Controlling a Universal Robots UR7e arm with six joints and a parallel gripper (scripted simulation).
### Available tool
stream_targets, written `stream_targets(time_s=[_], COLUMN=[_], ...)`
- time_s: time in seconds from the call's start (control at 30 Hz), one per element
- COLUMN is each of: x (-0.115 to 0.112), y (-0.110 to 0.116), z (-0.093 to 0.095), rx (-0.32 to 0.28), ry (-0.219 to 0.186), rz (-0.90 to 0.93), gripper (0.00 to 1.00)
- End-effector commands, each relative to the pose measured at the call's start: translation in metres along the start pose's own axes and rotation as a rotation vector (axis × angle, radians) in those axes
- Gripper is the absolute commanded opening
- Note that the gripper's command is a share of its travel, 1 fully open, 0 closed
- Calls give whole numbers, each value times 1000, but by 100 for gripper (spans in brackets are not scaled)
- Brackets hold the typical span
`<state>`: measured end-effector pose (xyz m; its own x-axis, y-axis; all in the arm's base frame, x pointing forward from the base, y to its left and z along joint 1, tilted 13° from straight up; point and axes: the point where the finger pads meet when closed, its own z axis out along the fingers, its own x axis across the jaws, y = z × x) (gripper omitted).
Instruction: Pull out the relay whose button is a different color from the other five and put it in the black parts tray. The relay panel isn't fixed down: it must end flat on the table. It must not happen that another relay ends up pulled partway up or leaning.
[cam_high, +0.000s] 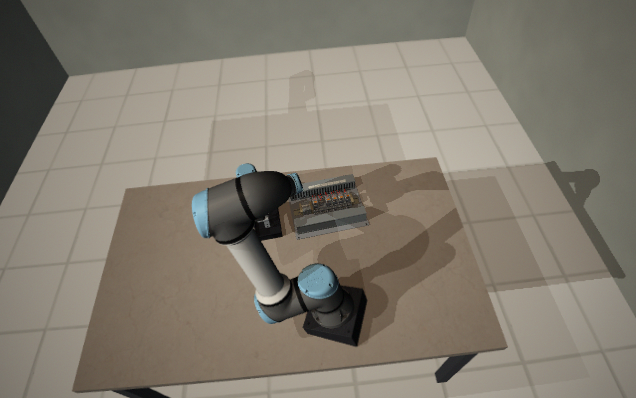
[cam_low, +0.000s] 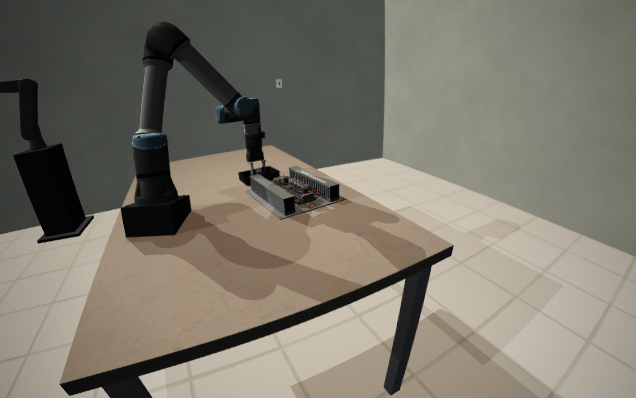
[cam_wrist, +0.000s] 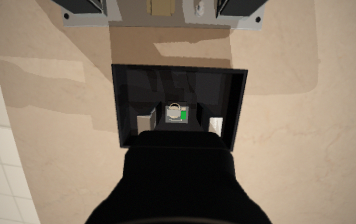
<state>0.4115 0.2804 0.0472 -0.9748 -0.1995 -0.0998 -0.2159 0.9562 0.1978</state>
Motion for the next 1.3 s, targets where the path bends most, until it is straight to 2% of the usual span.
stream_targets(time_s=[0.0, 1.27], x=[0, 0], y=[0, 0], z=[-2, -16], rx=[1, 1], ry=[-3, -3], rz=[-1, -1], gripper=[98, 98])
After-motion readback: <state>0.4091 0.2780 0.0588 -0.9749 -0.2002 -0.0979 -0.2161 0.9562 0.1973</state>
